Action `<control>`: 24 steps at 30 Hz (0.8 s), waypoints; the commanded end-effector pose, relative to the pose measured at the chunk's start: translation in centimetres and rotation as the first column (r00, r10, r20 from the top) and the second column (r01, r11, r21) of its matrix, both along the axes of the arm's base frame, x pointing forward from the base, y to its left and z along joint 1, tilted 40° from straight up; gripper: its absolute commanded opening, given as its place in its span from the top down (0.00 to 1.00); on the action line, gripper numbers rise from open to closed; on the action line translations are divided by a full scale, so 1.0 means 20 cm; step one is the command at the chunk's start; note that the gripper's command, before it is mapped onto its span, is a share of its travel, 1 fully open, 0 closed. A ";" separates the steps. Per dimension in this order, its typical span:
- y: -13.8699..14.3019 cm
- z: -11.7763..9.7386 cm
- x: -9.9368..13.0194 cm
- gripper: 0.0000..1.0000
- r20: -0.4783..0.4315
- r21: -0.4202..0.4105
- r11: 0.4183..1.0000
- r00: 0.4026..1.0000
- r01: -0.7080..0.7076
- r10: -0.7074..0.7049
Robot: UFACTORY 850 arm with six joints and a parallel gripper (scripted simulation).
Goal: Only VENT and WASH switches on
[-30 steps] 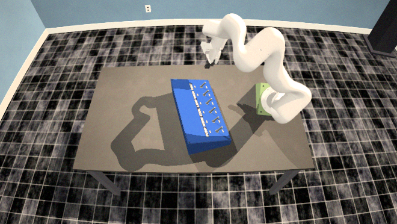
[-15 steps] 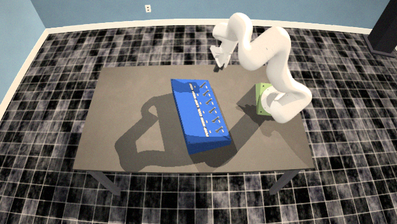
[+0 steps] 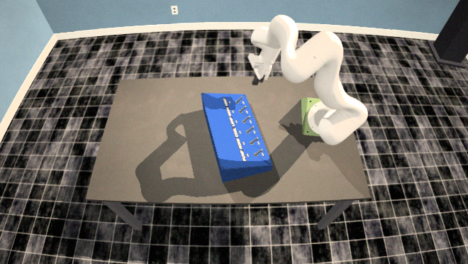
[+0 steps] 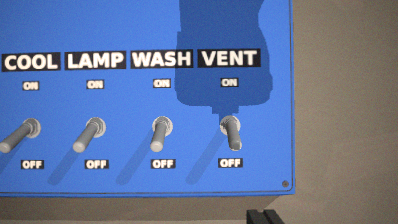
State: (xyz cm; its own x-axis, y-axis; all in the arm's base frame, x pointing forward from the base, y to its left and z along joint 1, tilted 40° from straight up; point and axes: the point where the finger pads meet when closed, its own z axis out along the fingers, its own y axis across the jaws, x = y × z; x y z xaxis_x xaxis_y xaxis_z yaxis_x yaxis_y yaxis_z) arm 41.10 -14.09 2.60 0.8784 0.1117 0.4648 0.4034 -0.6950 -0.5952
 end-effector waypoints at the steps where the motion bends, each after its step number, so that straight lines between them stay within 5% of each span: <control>1: 0.00 0.00 0.00 1.00 0.001 -0.001 1.000 1.000 0.001 -0.001; 24: 0.01 -0.01 0.01 1.00 0.001 -0.001 1.000 1.000 0.001 -0.001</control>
